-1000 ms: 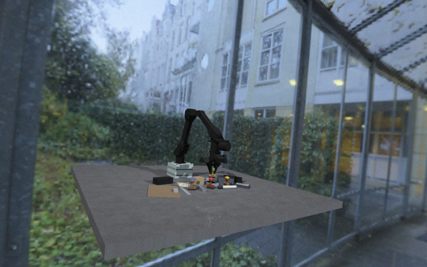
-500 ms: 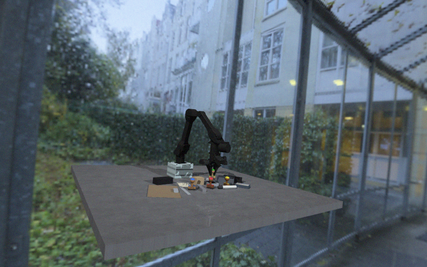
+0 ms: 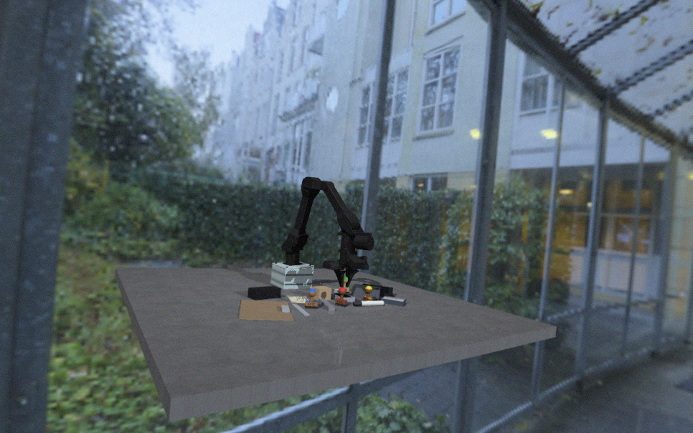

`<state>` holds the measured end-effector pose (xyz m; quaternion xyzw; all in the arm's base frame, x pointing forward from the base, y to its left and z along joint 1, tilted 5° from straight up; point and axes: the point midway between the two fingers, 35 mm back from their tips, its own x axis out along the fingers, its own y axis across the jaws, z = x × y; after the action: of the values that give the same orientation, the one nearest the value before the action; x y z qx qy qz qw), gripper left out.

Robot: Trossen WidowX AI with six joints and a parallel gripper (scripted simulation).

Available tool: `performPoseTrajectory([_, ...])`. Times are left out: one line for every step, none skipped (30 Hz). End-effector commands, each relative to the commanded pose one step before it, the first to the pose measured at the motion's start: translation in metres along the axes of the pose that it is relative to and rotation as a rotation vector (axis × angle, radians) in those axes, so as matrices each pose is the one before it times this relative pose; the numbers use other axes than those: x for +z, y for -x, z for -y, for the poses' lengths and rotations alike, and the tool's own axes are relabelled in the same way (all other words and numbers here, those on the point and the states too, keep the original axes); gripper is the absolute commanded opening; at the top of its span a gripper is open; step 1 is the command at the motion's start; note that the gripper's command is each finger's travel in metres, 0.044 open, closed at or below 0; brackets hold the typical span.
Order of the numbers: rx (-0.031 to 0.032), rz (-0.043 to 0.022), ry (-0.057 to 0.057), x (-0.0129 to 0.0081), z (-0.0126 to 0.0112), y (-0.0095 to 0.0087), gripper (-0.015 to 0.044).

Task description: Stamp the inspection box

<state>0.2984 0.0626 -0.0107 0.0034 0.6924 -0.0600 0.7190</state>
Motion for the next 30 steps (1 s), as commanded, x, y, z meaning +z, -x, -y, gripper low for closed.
performPoseTrajectory([-0.00381,-0.00686,0.0047,-0.00259,0.00096,-0.00535,0.0])
performPoseTrajectory([-0.00003,-0.00002,0.0,-0.00006,0.00002,-0.00065,0.0])
performPoseTrajectory([-0.00003,-0.00002,0.0,-0.00006,0.00002,-0.00065,0.0])
performPoseTrajectory([-0.00003,-0.00002,0.0,-0.00006,0.00002,-0.00065,0.0])
performPoseTrajectory([-0.00003,-0.00002,0.0,-0.00005,0.00001,-0.00052,0.0])
performPoseTrajectory([-0.00002,-0.00001,0.0,-0.00003,0.00001,-0.00031,0.0])
performPoseTrajectory([-0.00001,0.0,0.0,-0.00001,0.0,-0.0001,0.0])
performPoseTrajectory([0.0,0.0,0.0,0.0,0.0,0.0,0.0])
performPoseTrajectory([0.0,0.0,0.0,0.0,0.0,0.0,0.0])
performPoseTrajectory([0.0,0.0,0.0,0.0,0.0,0.0,0.0])
performPoseTrajectory([0.0,0.0,0.0,0.0,0.0,0.0,0.0])
performPoseTrajectory([0.0,0.0,0.0,0.0,0.0,0.0,0.0])
performPoseTrajectory([0.0,0.0,0.0,0.0,0.0,0.0,0.0])
performPoseTrajectory([0.0,0.0,0.0,0.0,0.0,0.0,0.0])
performPoseTrajectory([0.0,0.0,0.0,0.0,0.0,0.0,0.0])
performPoseTrajectory([0.0,0.00002,-0.001,0.0,0.0,-0.00027,0.0])
performPoseTrajectory([0.0,0.00003,-0.0013,0.0,0.0,-0.00035,0.0])
performPoseTrajectory([0.00001,0.00003,-0.0015,0.0,0.0,-0.00041,0.0])
performPoseTrajectory([0.0,0.00002,-0.0007,0.0,0.0,-0.00018,0.0])
performPoseTrajectory([0.0,0.0,0.0,0.0,0.0,0.0,0.0])
performPoseTrajectory([0.0,0.0,0.0,0.0,0.0,-0.00022,0.0])
performPoseTrajectory([0.0,0.0,0.0,0.0,0.0,-0.00028,0.0])
performPoseTrajectory([0.0,0.0,0.0,0.0,0.0,-0.00034,0.0])
performPoseTrajectory([0.0,0.0,0.0,0.0,0.0,-0.00016,0.0])
performPoseTrajectory([0.0,0.0,0.0,0.0,0.0,0.0,0.0])
performPoseTrajectory([0.0,0.0,0.0,0.0,0.0,-0.00022,0.0])
performPoseTrajectory([0.0,0.0,0.0,0.0,0.0,-0.00028,0.0])
performPoseTrajectory([0.0,0.0,0.0,0.0,0.0,-0.00034,0.0])
performPoseTrajectory([0.0,0.0,0.0,0.0,0.0,-0.00016,0.0])
performPoseTrajectory([0.0,0.0,0.0,0.0,0.0,0.0,0.0])
